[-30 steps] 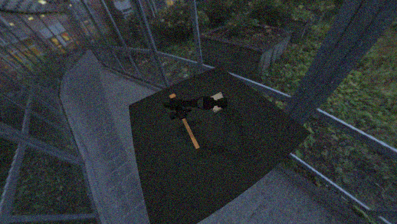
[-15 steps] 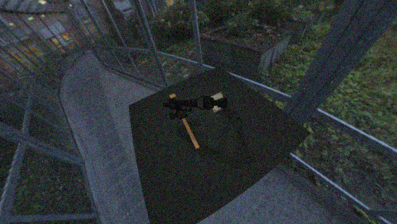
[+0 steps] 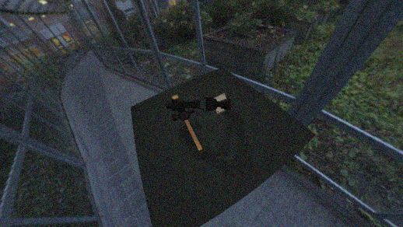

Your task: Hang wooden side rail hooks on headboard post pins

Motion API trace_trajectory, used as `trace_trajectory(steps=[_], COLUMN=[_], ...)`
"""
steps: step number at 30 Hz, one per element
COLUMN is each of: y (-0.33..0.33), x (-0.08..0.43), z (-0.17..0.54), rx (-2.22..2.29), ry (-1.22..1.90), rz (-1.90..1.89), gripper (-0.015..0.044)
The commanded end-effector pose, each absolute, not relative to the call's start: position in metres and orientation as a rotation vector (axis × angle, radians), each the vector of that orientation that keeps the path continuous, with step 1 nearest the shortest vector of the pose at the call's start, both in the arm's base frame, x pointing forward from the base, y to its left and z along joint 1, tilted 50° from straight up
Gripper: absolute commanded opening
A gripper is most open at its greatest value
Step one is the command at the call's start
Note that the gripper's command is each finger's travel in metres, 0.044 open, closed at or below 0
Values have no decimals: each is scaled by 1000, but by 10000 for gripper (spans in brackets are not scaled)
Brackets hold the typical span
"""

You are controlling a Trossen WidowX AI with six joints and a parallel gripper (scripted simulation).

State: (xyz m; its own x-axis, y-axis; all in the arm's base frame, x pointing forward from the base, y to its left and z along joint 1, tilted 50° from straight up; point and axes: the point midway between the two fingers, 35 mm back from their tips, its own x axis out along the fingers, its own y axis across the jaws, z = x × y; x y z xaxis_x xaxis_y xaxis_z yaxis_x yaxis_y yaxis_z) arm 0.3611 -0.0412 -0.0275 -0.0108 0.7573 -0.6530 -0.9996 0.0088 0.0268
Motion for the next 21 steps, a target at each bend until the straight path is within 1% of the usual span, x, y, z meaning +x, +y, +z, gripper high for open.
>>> trace_trajectory(steps=[1,21], y=[-47,-48], x=[362,360], z=[-27,-29], rx=[-536,-536], ry=[581,581], rz=[1487,1487], gripper=[0,0])
